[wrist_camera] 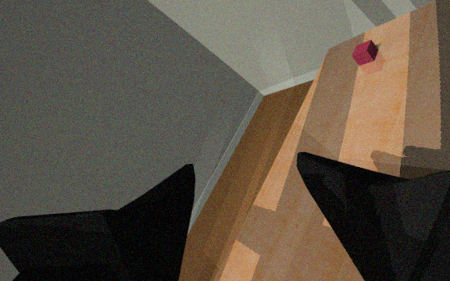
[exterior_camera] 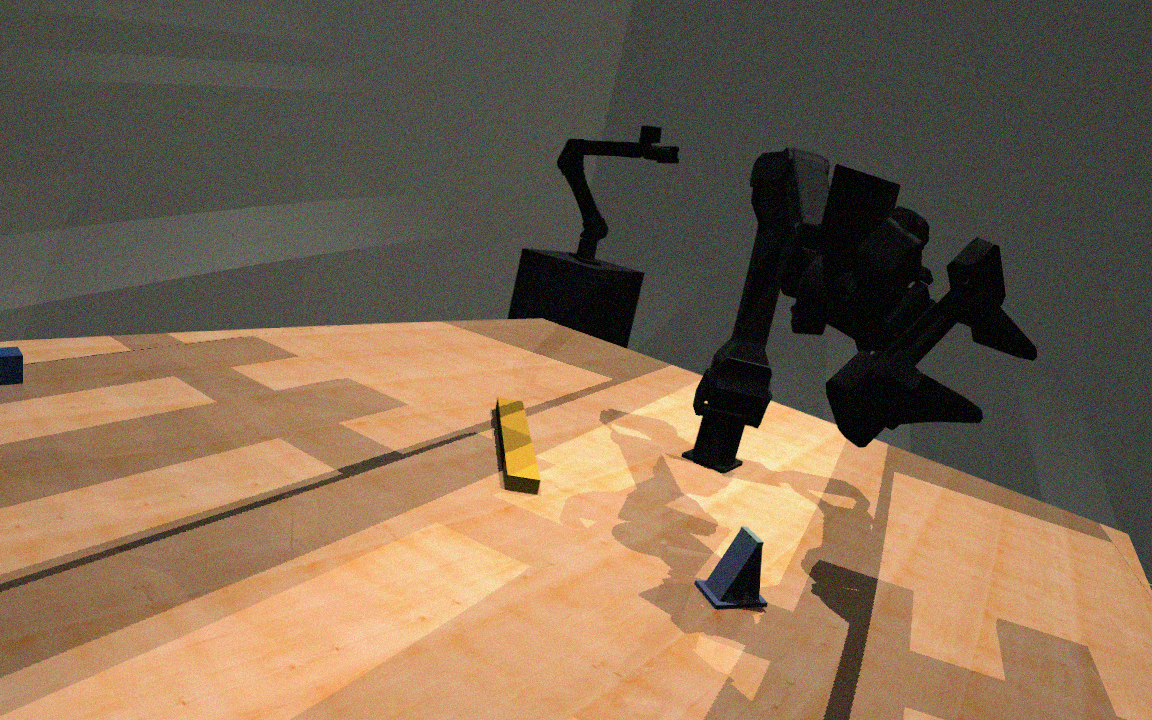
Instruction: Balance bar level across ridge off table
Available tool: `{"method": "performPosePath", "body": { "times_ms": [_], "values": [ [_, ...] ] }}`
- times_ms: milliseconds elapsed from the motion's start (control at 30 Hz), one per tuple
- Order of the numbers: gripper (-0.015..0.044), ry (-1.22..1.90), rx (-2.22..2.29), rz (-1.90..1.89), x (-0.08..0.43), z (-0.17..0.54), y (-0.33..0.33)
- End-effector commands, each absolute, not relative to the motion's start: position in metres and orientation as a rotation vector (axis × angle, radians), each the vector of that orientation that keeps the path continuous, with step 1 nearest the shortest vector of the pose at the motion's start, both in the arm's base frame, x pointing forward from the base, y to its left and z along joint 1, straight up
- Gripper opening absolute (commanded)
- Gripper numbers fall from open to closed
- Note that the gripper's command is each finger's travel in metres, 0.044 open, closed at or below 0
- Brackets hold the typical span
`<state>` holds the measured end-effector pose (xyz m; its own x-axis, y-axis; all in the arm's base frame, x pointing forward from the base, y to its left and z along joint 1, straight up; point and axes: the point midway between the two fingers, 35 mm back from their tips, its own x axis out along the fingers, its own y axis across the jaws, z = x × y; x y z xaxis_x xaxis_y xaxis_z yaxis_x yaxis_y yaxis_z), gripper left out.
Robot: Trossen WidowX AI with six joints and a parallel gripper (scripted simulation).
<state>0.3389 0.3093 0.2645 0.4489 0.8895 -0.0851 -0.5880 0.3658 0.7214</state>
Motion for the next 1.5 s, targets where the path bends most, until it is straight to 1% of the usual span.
{"method": "performPosePath", "body": {
  "times_ms": [0,367,733,1100,1467],
  "values": [
    [0.0315,0.494,0.589,0.914,0.36,0.254,0.284],
    [0.0315,0.498,0.352,0.695,0.401,0.223,0.211],
    [0.0315,0.564,0.119,0.512,0.42,0.193,0.132],
    [0.0315,0.686,-0.1,0.377,0.417,0.166,0.052],
    [0.0315,0.853,-0.229,0.284,0.392,0.142,-0.019]
  ]
}}
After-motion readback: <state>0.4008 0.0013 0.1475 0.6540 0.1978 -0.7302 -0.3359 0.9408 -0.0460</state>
